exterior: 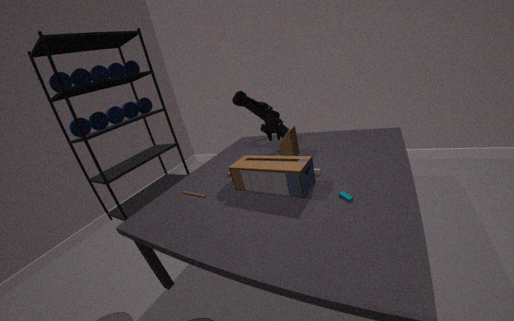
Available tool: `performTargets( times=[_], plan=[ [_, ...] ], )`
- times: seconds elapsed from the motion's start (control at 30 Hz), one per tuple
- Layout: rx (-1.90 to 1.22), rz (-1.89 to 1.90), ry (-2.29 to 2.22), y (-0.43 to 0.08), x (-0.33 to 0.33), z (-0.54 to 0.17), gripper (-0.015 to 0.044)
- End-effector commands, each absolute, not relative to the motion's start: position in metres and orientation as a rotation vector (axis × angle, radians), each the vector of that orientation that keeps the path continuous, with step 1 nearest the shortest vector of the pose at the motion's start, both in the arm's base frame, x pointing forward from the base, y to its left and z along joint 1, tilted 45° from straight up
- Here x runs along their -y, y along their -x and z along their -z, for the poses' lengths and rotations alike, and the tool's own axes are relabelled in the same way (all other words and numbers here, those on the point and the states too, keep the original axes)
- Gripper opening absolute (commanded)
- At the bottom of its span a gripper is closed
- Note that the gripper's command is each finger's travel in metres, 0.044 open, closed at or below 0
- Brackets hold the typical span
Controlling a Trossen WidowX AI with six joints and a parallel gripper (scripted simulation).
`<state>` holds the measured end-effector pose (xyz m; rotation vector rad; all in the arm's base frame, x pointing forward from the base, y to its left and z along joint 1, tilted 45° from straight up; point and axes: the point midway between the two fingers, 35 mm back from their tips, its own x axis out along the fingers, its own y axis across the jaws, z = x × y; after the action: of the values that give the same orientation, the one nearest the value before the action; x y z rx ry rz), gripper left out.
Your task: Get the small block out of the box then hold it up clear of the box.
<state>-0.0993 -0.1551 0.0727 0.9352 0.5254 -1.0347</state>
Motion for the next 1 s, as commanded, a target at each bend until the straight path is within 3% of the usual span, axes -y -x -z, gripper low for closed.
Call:
performTargets(
  times=[0.0, 0.97],
  plan=[
    [-0.526, 1.033, -0.937, 0.099, 0.155, -0.073, 0.04],
    [-0.939, 0.82, -1.211, 0.008, 0.199, -0.058, 0.04]
  ],
)
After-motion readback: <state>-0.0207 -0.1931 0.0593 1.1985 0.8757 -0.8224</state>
